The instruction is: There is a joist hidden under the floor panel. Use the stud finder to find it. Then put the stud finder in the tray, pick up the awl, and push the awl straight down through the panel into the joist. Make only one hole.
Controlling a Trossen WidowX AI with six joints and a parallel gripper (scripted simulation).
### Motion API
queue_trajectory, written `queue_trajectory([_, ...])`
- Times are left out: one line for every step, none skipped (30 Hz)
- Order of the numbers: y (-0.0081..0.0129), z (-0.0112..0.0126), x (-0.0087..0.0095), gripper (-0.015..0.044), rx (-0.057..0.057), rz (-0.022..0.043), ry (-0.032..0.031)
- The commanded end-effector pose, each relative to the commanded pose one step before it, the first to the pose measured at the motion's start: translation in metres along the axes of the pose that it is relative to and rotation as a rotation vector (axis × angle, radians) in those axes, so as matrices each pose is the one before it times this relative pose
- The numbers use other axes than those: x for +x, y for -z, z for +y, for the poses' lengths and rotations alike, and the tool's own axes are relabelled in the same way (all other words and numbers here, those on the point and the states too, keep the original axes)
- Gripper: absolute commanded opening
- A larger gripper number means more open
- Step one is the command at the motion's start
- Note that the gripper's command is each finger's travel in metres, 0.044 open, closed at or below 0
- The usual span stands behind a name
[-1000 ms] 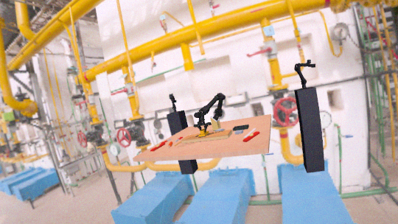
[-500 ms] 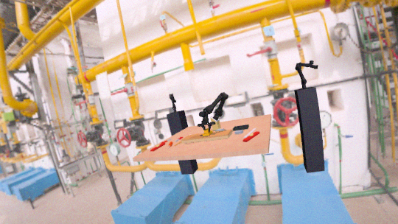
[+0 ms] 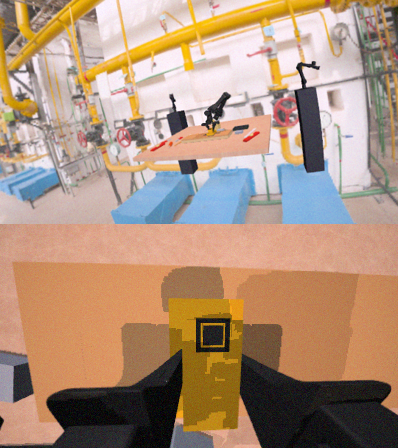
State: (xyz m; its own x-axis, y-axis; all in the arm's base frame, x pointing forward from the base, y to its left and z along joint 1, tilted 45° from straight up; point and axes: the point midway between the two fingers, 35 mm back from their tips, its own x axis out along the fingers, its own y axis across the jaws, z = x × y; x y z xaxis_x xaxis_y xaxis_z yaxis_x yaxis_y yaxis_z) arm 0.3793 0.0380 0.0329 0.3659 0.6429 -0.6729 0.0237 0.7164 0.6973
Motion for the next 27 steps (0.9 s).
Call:
queue_trajectory([0.00141,0.01309,-0.00014,0.0,0.0,0.00207,-0.00214])
queue_trajectory([-0.00002,0.0031,0.0,0.0,0.0,-0.00001,-0.00016])
queue_trajectory([-0.00002,0.0031,0.0,0.0,0.0,-0.00001,-0.00016])
queue_trajectory([-0.00002,0.0031,0.0,0.0,0.0,-0.00001,-0.00016])
queue_trajectory([-0.00002,0.0031,0.0,0.0,0.0,-0.00002,-0.00016])
queue_trajectory([-0.00002,0.0031,0.0,0.0,0.0,-0.00002,-0.00016])
queue_trajectory([-0.00002,0.0031,0.0,0.0,0.0,-0.00002,-0.00016])
queue_trajectory([-0.00002,0.0031,0.0,0.0,0.0,-0.00002,-0.00016])
queue_trajectory([-0.00002,0.0031,0.0,0.0,0.0,-0.00002,-0.00016])
queue_trajectory([-0.00002,0.0031,-0.00001,0.0,0.0,-0.00002,-0.00016])
queue_trajectory([-0.00002,0.0031,-0.00001,0.0,0.0,-0.00002,-0.00016])
queue_trajectory([-0.00002,0.0031,-0.00001,0.0,0.0,-0.00003,-0.00016])
queue_trajectory([-0.00002,0.0031,-0.00001,0.0,0.0,-0.00003,-0.00016])
queue_trajectory([-0.00002,0.0031,-0.00001,0.0,0.0,-0.00003,-0.00017])
queue_trajectory([-0.00002,0.0031,-0.00001,0.0,0.0,-0.00003,-0.00017])
queue_trajectory([-0.00002,0.0031,-0.00001,0.0,0.0,-0.00003,-0.00017])
queue_trajectory([-0.00002,0.0031,-0.00001,0.0,0.0,-0.00003,-0.00017])
queue_trajectory([-0.00002,0.00311,-0.00001,0.0,0.0,-0.00003,-0.00017])
queue_trajectory([-0.00003,0.00311,-0.00001,0.0,0.0,-0.00004,-0.00017])
queue_trajectory([-0.00003,0.00311,-0.00001,0.0,0.0,-0.00004,-0.00017])
queue_trajectory([-0.00003,0.00311,-0.00001,0.0,0.0,-0.00004,-0.00017])
queue_trajectory([-0.00003,0.00311,-0.00001,0.0,0.0,-0.00004,-0.00017])
queue_trajectory([-0.00003,0.00311,-0.00002,0.0,0.0,-0.00004,-0.00017])
queue_trajectory([-0.00003,0.00311,-0.00002,0.0,0.0,-0.00004,-0.00018])
queue_trajectory([-0.00003,0.00311,-0.00002,0.0,0.0,-0.00004,-0.00018])
queue_trajectory([-0.00003,0.00311,-0.00002,0.0,0.0,-0.00004,-0.00018])
queue_trajectory([-0.00003,0.00311,-0.00002,0.0,0.0,-0.00005,-0.00018])
